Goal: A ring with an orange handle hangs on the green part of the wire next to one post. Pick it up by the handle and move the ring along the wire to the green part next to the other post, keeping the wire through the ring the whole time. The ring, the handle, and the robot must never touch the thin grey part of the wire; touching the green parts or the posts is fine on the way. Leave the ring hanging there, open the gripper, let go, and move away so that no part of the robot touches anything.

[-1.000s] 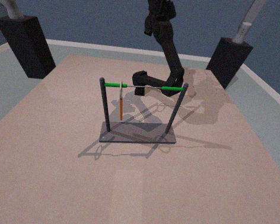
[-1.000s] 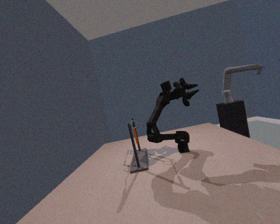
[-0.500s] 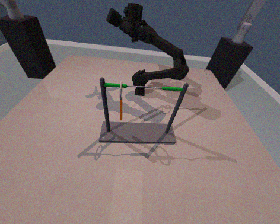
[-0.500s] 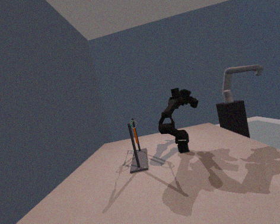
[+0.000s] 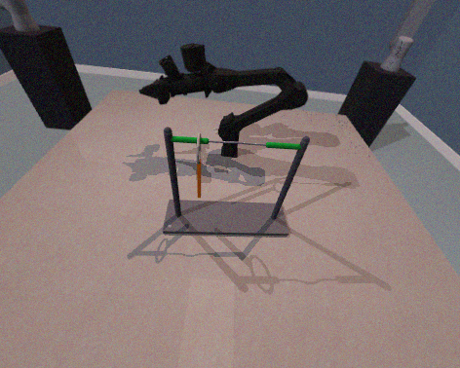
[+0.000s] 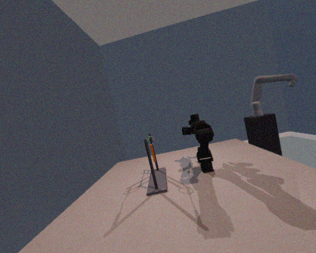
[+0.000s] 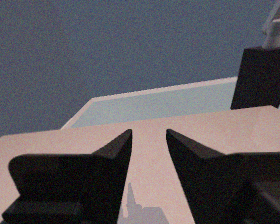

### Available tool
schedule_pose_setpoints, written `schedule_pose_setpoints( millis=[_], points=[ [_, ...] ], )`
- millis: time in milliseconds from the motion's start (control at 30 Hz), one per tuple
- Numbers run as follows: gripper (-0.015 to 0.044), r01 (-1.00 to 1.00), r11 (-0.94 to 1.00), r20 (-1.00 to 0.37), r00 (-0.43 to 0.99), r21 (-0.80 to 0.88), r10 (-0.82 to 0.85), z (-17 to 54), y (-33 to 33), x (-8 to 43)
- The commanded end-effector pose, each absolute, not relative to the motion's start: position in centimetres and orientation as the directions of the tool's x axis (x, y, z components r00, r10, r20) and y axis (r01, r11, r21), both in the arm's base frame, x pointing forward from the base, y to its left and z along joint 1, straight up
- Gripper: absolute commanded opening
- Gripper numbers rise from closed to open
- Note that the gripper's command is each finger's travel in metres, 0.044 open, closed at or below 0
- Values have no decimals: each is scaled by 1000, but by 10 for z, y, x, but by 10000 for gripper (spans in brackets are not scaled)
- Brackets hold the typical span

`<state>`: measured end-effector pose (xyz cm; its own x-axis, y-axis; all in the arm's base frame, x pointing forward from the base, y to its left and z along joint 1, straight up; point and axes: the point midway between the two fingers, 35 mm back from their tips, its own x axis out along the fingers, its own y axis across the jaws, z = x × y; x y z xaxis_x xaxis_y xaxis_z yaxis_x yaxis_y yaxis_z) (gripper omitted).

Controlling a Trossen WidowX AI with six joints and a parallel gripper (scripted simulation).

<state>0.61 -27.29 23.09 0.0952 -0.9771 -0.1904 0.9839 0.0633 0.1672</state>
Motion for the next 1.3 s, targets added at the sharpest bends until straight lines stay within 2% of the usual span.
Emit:
schedule_pose_setpoints(
  millis=[0, 167, 333, 533, 733, 933, 1267],
  points=[
    [160, 947, 296, -226, 317, 124, -921, 204, -269, 51],
    [160, 771, 632, -261, 627, 78, -734, 166, -242, 116],
    [160, 557, 828, -264, 809, 61, -525, 142, -204, 162],
    [160, 240, 970, -254, 942, 45, -221, 116, -144, 201],
    [160, -66, 997, -234, 970, 31, 71, 97, -83, 217],
    [160, -75, 997, -231, 970, 27, 79, 99, -81, 220],
    [160, -70, 997, -163, 984, -11, 67, 136, -80, 260]
  ],
)
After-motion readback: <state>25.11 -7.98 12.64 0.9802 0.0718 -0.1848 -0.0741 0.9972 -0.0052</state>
